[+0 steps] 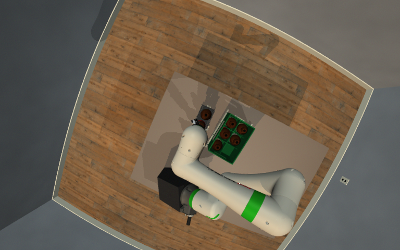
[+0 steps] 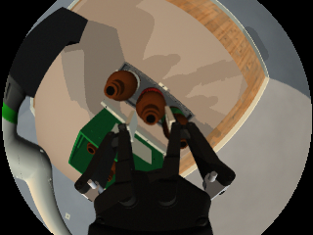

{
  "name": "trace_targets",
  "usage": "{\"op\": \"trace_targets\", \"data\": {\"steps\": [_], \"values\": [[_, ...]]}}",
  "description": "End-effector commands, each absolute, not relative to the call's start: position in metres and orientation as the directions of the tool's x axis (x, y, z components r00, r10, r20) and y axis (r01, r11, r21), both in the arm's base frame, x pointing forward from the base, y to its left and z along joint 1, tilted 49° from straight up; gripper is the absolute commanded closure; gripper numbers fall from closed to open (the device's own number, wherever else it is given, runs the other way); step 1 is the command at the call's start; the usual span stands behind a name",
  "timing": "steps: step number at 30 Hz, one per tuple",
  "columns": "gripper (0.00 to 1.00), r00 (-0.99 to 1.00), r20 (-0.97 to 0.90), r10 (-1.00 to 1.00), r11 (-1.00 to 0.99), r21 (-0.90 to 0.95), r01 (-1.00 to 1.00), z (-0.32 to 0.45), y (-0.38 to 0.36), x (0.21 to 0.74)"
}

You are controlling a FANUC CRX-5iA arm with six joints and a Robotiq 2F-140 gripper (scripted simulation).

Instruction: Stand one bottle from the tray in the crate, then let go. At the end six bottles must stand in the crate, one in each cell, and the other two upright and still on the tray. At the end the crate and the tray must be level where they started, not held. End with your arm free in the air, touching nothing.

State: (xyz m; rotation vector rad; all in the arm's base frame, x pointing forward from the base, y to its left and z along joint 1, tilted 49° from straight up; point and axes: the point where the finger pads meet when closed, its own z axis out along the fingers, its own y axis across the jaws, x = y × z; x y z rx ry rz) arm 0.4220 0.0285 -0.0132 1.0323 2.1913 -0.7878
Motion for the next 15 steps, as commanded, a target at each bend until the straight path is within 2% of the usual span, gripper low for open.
{"op": "trace_targets", "data": {"steps": [1, 7, 8, 15], "values": [[0.62, -0.528, -0.711, 0.464, 0.525, -0.259, 0.811, -0.0132, 0.0287, 0.422], [0.62, -0.528, -0.711, 0.464, 0.525, -0.259, 0.811, -0.0132, 0.0287, 0.422], [1.0, -0.528, -0.711, 0.464, 0.525, -0.259, 0.811, -0.0132, 0.0287, 0.422], [1.0, -0.528, -0.711, 0.464, 0.525, -0.259, 0.811, -0.0132, 0.0287, 0.422]]}}
